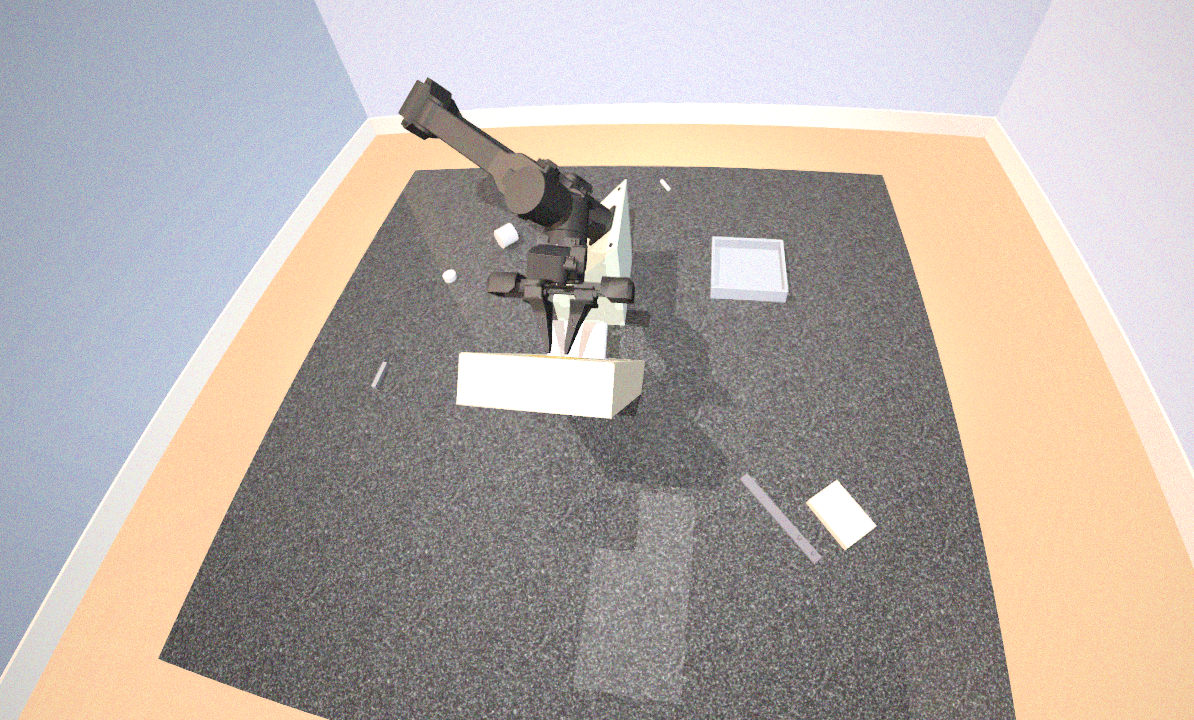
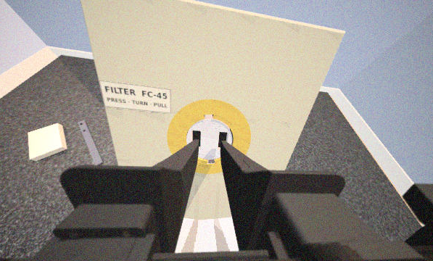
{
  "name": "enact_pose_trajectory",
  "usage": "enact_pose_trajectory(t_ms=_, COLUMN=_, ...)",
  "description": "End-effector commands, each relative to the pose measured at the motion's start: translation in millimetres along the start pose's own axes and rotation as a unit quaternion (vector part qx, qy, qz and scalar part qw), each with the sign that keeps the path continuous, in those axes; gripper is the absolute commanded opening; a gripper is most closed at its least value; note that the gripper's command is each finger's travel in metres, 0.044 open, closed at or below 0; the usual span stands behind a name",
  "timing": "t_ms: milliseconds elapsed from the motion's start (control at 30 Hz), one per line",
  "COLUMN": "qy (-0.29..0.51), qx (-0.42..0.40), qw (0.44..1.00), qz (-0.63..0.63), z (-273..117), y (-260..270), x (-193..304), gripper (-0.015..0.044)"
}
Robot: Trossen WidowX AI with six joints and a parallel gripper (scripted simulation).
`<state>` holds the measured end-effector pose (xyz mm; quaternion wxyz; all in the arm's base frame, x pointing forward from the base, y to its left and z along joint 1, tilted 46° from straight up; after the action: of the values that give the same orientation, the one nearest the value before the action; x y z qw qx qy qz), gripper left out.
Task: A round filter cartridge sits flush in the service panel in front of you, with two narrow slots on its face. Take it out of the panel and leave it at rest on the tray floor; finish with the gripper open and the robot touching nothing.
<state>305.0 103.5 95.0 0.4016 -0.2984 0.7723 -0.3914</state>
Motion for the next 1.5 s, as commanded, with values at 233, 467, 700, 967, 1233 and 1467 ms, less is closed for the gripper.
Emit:
enact_pose_trajectory(t_ms=233, qy=-0.001, qx=-0.002, qw=1.0, qz=-0.003, z=0.4, y=0.2, x=-1.0, gripper=0.0099)
enact_pose_trajectory(t_ms=467, qy=-0.001, qx=-0.002, qw=1.0, qz=-0.003, z=3.2, y=0.0, x=-1.1, gripper=0.0099)
enact_pose_trajectory(t_ms=700, qy=-0.001, qx=-0.002, qw=1.0, qz=-0.003, z=3.2, y=-0.3, x=-1.2, gripper=0.0099)
enact_pose_trajectory(t_ms=967, qy=-0.001, qx=-0.002, qw=1.0, qz=-0.003, z=4.1, y=-0.4, x=-1.4, gripper=0.0099)
enact_pose_trajectory(t_ms=1233, qy=-0.001, qx=-0.002, qw=1.0, qz=-0.003, z=7.4, y=-0.4, x=-1.4, gripper=0.0099)
enact_pose_trajectory(t_ms=1467, qy=-0.001, qx=-0.002, qw=1.0, qz=-0.003, z=13.7, y=-0.4, x=-1.4, gripper=0.0099)
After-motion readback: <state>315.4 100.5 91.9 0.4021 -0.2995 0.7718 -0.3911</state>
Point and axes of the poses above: the point midway between the two fingers, 35 mm back from their tips, its own z axis out along the fingers, its own y axis across the jaws, x = y × z, the point moved 2 cm from there along -z, back along the fingers, and after that the axes turned 13 degrees about -z, right-handed, at the moved point
